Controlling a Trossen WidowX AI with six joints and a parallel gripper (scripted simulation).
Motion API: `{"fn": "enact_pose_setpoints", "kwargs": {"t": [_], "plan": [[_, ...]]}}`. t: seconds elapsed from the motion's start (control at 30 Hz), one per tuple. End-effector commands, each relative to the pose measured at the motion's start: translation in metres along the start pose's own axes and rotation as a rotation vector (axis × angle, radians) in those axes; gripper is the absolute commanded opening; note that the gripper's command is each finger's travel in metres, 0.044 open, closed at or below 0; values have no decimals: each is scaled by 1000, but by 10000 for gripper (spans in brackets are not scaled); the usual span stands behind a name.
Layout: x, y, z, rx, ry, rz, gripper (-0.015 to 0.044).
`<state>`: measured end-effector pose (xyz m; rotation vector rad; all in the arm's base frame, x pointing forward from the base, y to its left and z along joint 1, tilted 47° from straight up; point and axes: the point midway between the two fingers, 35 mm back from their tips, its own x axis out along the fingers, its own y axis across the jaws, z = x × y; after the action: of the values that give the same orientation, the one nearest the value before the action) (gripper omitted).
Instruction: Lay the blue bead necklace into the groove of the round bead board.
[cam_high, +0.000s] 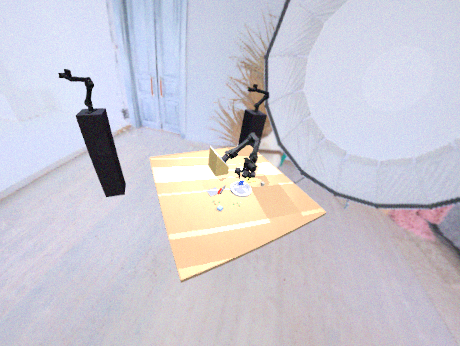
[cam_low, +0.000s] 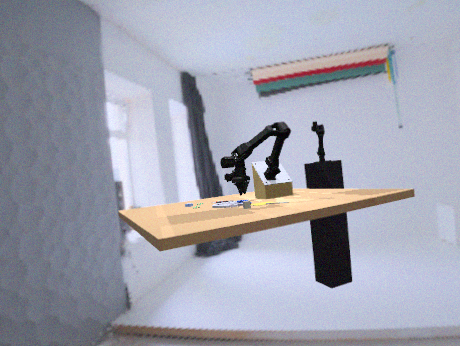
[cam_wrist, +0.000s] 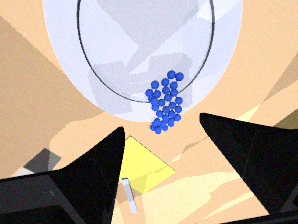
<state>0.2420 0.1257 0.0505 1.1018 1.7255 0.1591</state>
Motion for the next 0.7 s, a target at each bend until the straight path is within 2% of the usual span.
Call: {"fn": "enact_pose_setpoints", "kwargs": {"t": [0.0,0.17,0.27,0.67], "plan": [[0,-3,-6,-16,5,0,380],[15,-3,-6,-16,5,1,380],[8,-2,-4,-16,0,0,380],[26,-2,-5,-16,3,0,380]]}}
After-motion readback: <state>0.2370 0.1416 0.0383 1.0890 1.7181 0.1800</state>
